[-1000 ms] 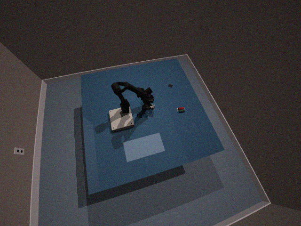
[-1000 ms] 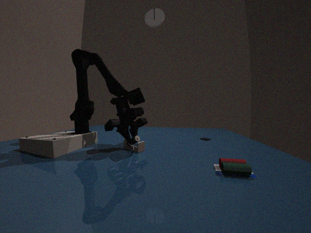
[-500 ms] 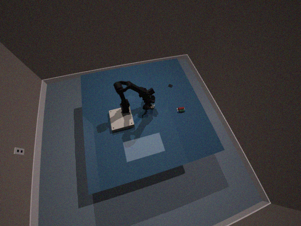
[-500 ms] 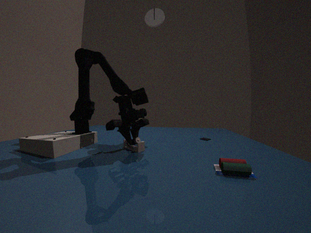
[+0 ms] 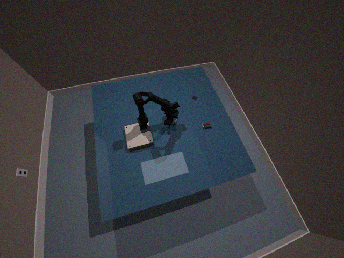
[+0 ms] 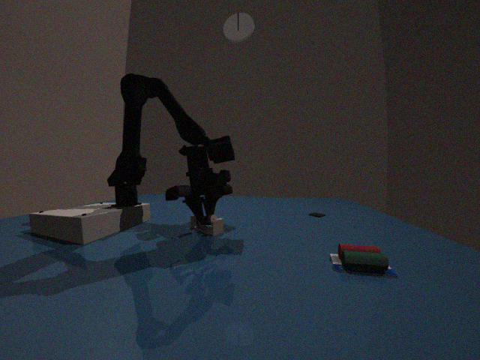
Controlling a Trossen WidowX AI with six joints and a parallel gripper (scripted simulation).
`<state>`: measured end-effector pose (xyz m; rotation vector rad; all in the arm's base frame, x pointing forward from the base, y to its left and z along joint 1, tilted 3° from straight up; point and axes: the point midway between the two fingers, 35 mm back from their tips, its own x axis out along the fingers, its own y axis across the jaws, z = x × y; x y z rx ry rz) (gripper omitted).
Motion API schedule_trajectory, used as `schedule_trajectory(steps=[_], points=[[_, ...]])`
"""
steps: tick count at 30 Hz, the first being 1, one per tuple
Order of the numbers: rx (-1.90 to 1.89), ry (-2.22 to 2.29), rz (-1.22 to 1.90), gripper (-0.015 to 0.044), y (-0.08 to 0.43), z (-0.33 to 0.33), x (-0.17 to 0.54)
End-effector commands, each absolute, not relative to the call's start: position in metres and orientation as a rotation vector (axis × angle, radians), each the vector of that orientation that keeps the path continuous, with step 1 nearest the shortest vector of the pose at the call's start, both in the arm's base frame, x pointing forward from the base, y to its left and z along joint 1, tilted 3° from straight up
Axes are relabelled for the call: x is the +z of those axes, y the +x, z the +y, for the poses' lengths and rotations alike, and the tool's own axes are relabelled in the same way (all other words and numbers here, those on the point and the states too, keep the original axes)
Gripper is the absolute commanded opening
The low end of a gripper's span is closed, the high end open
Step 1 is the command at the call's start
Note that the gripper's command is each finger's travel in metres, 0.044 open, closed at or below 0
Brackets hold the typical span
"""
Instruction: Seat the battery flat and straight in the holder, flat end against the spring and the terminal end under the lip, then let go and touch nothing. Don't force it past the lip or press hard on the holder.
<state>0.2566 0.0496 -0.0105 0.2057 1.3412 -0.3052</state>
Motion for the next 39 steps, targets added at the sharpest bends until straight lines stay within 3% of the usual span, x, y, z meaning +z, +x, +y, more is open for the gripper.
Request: schedule_trajectory(steps=[1,39], points=[[-0.298,0.205,1.397,0.0085,0.2522,0.0502,-0.014],[-0.292,0.25,1.626,0.0085,0.2586,0.0475,-0.016]])
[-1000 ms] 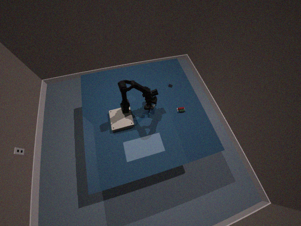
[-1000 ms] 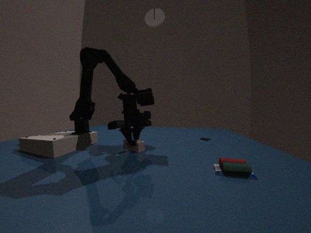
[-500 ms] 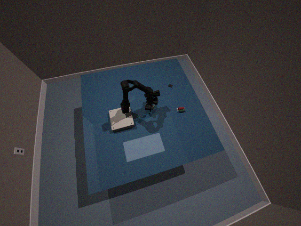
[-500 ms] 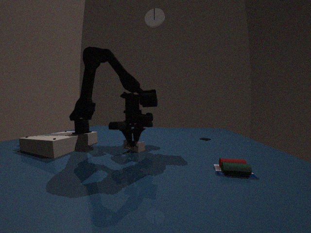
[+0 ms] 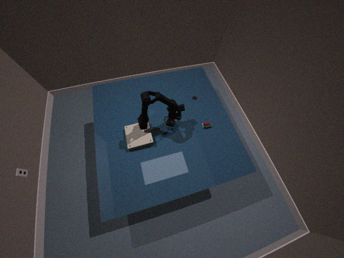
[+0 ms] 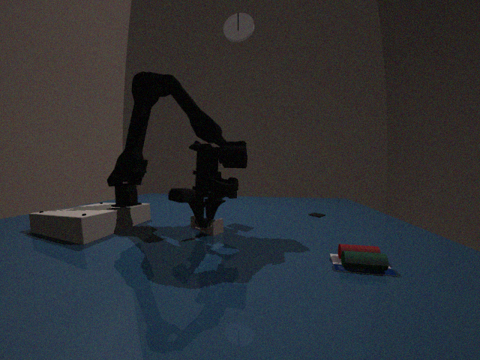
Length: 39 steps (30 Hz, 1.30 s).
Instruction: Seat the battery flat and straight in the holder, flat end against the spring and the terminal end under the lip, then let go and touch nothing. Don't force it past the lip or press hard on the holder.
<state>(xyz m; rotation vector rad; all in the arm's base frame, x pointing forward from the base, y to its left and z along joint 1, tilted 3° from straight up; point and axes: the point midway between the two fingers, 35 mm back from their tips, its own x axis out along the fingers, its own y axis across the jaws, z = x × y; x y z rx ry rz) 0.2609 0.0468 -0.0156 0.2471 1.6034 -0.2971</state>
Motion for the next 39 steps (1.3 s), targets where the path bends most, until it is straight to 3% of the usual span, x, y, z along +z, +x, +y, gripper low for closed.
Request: schedule_trajectory(steps=[1,31,35,39], points=[[-0.292,0.25,1.626,0.0085,0.259,0.047,-0.016],[-0.295,0.246,1.622,0.0085,0.273,0.043,-0.016],[-0.295,0.246,1.622,0.0188,0.273,0.043,-0.016],[-0.295,0.247,1.623,0.0188,0.273,0.043,-0.014]])
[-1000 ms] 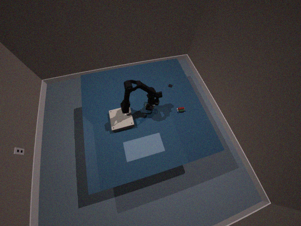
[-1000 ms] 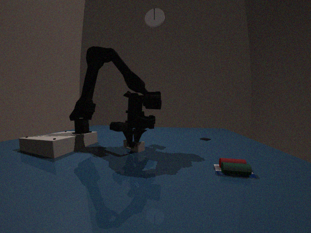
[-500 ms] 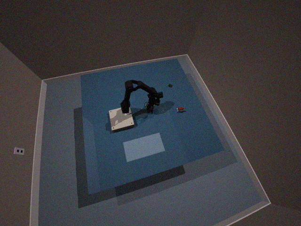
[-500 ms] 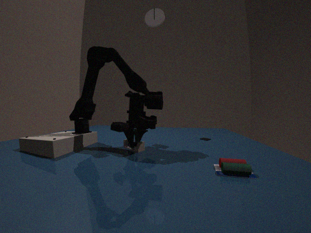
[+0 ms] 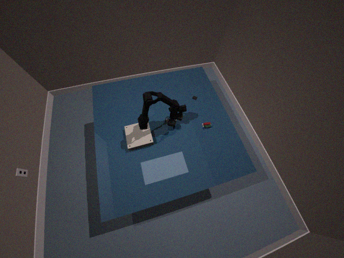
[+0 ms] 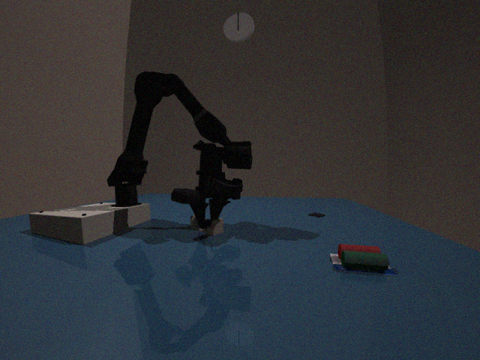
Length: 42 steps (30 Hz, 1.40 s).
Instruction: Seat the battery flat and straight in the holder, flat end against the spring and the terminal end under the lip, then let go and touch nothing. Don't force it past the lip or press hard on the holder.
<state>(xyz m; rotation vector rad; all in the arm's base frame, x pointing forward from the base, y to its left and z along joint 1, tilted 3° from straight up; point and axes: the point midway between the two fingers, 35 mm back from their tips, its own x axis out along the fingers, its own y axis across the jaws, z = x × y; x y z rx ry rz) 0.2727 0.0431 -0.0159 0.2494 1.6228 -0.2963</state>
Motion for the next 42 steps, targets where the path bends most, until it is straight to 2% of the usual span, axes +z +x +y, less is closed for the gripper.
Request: schedule_trajectory(steps=[1,11,21,42], points=[[-0.296,0.247,1.623,0.0188,0.273,0.043,-0.012],[-0.297,0.249,1.624,0.0188,0.273,0.043,-0.001],[-0.297,0.249,1.624,0.044,0.274,0.041,0.072],[-0.297,0.249,1.624,0.044,0.275,0.041,0.074]])
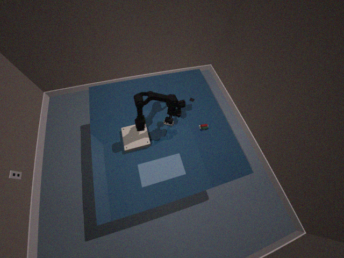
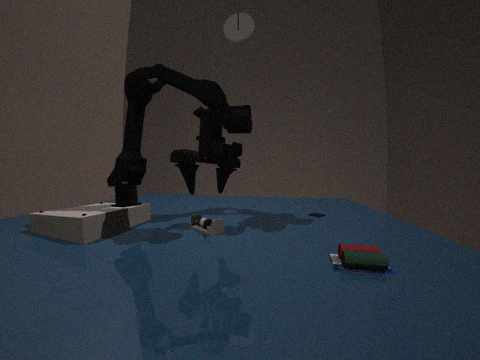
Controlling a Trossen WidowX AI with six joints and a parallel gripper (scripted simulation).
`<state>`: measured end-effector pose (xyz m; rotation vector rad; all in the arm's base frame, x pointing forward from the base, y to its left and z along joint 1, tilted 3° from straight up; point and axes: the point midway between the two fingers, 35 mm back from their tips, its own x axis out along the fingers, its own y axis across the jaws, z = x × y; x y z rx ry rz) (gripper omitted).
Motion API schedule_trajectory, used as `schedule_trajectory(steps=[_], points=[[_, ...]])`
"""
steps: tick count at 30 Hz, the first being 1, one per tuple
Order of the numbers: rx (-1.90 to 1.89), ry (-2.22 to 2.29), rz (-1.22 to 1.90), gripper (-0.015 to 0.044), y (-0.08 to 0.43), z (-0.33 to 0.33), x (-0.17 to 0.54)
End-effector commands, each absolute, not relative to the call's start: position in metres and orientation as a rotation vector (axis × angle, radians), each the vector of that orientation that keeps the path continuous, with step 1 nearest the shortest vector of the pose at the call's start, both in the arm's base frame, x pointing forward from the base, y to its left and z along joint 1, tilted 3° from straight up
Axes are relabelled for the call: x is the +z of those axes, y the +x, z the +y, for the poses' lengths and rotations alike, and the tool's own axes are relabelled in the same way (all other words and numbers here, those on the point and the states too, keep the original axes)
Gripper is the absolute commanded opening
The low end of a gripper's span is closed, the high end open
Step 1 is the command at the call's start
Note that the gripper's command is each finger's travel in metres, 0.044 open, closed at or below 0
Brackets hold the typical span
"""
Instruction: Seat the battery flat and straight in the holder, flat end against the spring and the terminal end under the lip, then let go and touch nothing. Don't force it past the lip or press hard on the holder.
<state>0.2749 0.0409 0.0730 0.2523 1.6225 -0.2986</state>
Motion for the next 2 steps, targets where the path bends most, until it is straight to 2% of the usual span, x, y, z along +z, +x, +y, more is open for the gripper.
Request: schedule_trajectory(steps=[1,2], points=[[-0.297,0.249,1.624,0.044,0.2746,0.0407,0.0736],[-0.297,0.249,1.624,0.044,0.2746,0.0407,0.0736]])
